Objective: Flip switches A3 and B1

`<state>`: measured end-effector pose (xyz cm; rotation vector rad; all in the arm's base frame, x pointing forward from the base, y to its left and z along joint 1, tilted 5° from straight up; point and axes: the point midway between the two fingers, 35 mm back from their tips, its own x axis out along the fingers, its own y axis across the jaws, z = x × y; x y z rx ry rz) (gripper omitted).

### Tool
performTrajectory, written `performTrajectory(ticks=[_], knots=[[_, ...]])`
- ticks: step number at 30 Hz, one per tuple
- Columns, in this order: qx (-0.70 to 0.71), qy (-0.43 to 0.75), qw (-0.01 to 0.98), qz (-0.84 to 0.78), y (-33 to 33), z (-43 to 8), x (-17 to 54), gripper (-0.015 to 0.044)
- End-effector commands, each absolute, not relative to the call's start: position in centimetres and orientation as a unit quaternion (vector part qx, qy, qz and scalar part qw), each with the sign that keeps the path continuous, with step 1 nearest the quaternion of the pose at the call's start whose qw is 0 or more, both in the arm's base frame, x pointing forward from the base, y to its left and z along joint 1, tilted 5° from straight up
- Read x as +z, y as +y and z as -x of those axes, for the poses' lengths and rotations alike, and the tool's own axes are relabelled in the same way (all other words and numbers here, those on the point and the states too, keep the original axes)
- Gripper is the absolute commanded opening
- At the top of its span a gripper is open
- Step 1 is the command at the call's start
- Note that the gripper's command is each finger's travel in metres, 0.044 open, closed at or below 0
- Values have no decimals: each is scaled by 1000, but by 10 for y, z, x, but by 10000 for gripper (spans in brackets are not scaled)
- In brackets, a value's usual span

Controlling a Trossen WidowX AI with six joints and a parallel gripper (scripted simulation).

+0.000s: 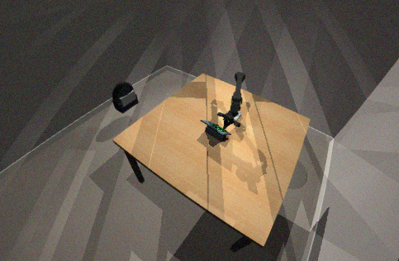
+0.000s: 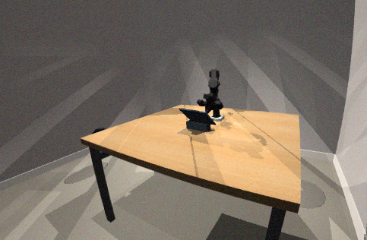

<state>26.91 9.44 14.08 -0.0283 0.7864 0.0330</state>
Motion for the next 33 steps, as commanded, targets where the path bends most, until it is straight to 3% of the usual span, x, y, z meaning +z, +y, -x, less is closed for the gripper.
performTrajectory(ticks=[1, 33], knots=[[19, 386, 922, 16, 95, -269, 139, 0], [19, 386, 922, 16, 95, -272, 136, 0]])
